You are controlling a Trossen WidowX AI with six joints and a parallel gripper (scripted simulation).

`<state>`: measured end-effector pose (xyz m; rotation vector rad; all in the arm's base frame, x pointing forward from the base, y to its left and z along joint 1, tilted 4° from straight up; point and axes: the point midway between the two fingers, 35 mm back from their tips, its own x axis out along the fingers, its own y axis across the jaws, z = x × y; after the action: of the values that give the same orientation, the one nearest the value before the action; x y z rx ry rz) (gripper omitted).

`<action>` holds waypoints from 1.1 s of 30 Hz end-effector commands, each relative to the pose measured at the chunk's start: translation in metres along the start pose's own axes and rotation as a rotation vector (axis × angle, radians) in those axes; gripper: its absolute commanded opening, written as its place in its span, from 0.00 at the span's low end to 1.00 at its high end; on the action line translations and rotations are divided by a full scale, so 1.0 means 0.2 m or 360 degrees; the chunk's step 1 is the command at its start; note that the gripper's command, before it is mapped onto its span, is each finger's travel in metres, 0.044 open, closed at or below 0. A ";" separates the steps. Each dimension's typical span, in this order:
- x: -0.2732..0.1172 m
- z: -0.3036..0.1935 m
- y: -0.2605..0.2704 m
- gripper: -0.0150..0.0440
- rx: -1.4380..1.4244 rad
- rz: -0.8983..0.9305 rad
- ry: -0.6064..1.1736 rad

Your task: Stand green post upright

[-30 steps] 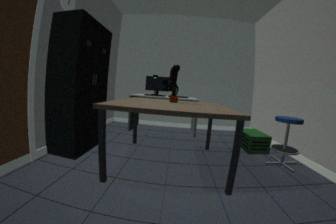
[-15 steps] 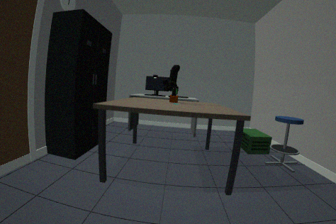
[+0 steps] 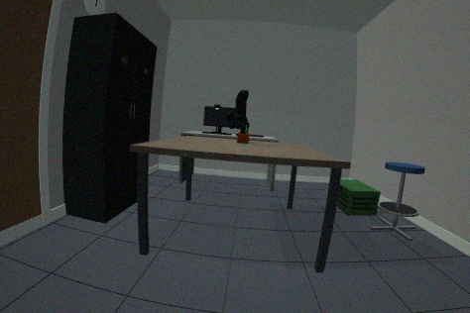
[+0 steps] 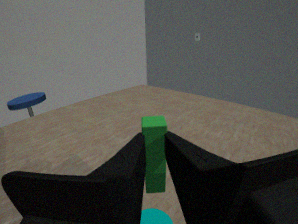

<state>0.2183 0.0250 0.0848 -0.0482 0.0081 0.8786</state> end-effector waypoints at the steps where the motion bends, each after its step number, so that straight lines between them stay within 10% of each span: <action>1: 0.00 -0.02 -0.01 0.29 -0.0020 0.0006 0.0001; 33: 0.03 -0.27 0.00 0.29 -0.0084 0.0031 0.0024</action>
<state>0.2222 0.0264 0.0354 -0.0914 0.0002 0.9002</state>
